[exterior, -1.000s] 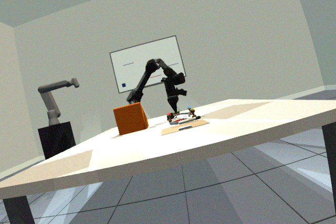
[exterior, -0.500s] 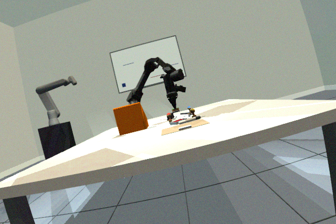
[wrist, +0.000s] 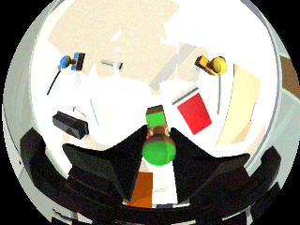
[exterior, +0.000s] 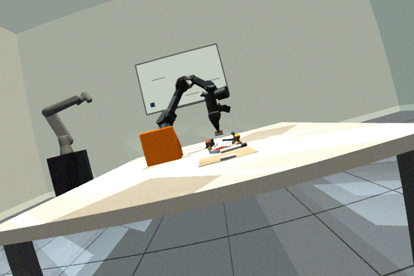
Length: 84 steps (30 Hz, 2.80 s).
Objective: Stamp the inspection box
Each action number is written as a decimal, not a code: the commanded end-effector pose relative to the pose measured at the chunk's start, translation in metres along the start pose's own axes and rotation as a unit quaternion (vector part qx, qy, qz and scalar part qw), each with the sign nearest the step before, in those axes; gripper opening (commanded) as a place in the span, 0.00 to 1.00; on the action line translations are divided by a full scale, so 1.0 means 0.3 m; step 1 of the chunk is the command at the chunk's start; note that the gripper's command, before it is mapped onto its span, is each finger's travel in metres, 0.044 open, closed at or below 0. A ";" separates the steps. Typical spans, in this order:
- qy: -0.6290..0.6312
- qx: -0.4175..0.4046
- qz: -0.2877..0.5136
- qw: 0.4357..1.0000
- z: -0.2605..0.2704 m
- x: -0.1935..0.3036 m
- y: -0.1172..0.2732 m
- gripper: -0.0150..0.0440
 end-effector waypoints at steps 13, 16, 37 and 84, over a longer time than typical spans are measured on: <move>-0.013 -0.011 -0.001 1.000 0.291 0.025 -0.005 0.25; -0.015 -0.015 0.000 1.000 0.341 0.039 -0.007 0.25; -0.014 -0.015 0.000 1.000 0.352 0.039 -0.044 0.25; -0.012 -0.015 0.000 1.000 0.354 0.037 -0.149 0.25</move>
Point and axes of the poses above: the point midway between the two fingers, 35 mm back from their tips, its own y axis back along the fingers, its own z axis across the jaws, x = y × z, the point moved 5 cm from there along y, back along the fingers, and after that the axes turned 3 degrees about y, right-handed, at the moved point
